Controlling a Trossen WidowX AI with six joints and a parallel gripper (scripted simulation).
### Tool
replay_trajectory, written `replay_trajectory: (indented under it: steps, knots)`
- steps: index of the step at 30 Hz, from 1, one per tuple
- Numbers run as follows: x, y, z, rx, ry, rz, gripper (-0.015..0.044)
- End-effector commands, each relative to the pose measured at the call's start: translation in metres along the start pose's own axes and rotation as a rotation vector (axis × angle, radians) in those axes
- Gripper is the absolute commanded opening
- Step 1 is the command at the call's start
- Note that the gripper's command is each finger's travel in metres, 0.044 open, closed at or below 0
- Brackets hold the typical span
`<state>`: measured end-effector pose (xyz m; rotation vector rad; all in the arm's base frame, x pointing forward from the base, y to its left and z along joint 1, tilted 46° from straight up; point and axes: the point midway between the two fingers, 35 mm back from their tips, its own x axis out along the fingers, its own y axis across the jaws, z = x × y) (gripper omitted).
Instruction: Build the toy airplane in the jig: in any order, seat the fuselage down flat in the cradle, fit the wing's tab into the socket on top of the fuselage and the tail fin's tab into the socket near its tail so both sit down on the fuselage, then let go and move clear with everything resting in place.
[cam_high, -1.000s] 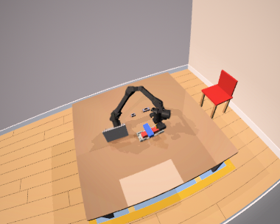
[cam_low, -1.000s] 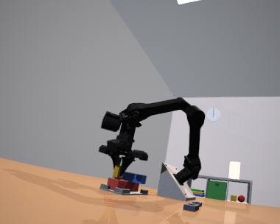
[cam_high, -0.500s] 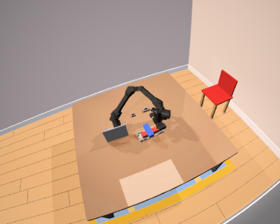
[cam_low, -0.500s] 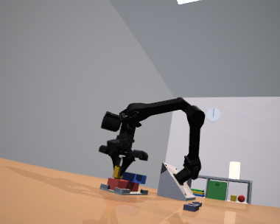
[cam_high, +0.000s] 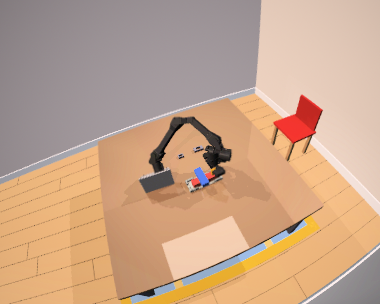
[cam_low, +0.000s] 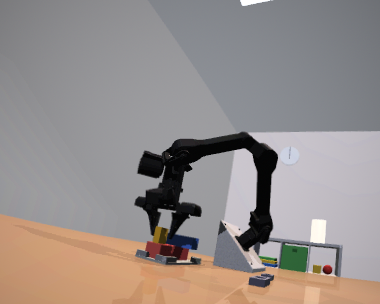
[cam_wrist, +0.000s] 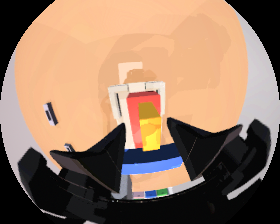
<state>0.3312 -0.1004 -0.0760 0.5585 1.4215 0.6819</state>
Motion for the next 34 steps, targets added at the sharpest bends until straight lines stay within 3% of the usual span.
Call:
replay_trajectory:
  steps: [1,6,34]
  knots:
    - [-0.034,-0.004,0.004,-0.005,-0.006,-0.011,0.026]
    - [-0.089,-0.001,0.0,-0.002,-0.005,-0.01,0.026]
    - [-0.089,-0.002,0.003,-0.002,-0.005,-0.01,0.026]
